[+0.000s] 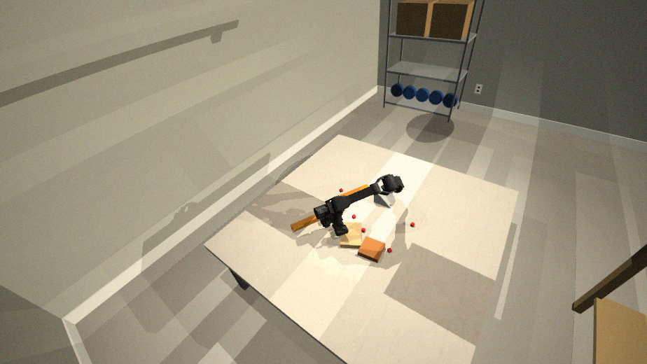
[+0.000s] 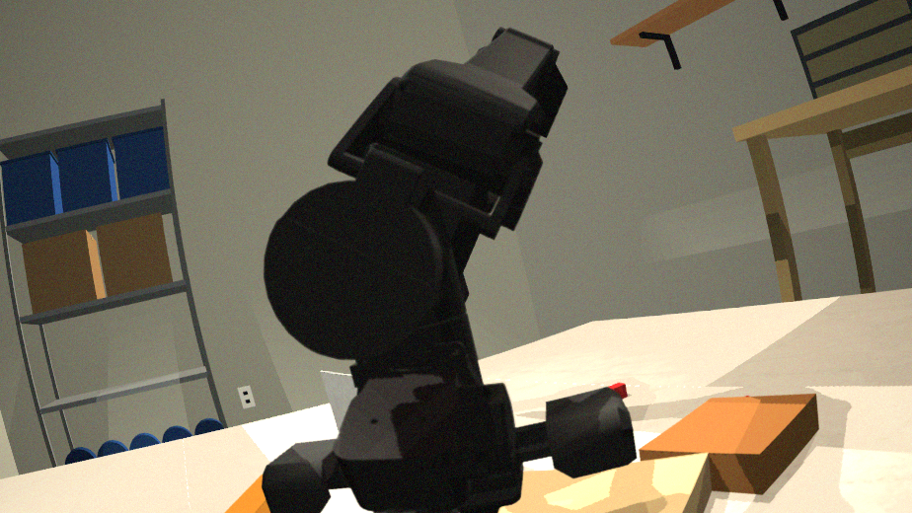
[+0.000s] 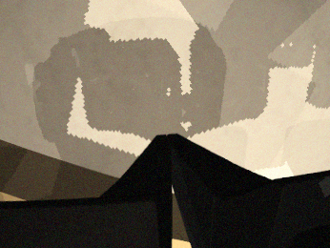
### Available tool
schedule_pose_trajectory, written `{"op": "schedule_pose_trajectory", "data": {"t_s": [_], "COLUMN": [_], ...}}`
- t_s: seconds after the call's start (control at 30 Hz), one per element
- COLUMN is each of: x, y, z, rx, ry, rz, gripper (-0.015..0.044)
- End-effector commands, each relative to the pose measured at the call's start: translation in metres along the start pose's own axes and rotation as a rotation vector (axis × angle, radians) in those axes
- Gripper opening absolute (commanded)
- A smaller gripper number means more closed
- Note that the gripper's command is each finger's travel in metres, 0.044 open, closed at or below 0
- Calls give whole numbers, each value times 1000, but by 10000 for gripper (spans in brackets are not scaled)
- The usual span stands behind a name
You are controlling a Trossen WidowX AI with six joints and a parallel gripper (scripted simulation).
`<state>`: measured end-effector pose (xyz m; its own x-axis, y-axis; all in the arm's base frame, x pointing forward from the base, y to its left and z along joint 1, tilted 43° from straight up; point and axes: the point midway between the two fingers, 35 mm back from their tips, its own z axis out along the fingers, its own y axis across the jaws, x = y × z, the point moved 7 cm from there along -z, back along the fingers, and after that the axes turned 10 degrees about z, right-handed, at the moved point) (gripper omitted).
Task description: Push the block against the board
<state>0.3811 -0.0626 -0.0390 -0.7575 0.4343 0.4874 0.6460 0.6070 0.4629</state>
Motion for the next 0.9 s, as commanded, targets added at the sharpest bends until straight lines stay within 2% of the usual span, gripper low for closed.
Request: {"op": "schedule_pose_trajectory", "data": {"t_s": [0.0,0.57,0.63,0.73,0.87], "x": [-8,-33,-29,-28,-28], "y": [3,6,4,3,3], "z": [-2,0,-12,-52,-55], "rx": [-6,-7,-3,-4,-4], "ry": [-4,-5,-4,-6,-6], "rz": [-5,-7,-2,-6,-6], "gripper": [0,0,0,0,0]}}
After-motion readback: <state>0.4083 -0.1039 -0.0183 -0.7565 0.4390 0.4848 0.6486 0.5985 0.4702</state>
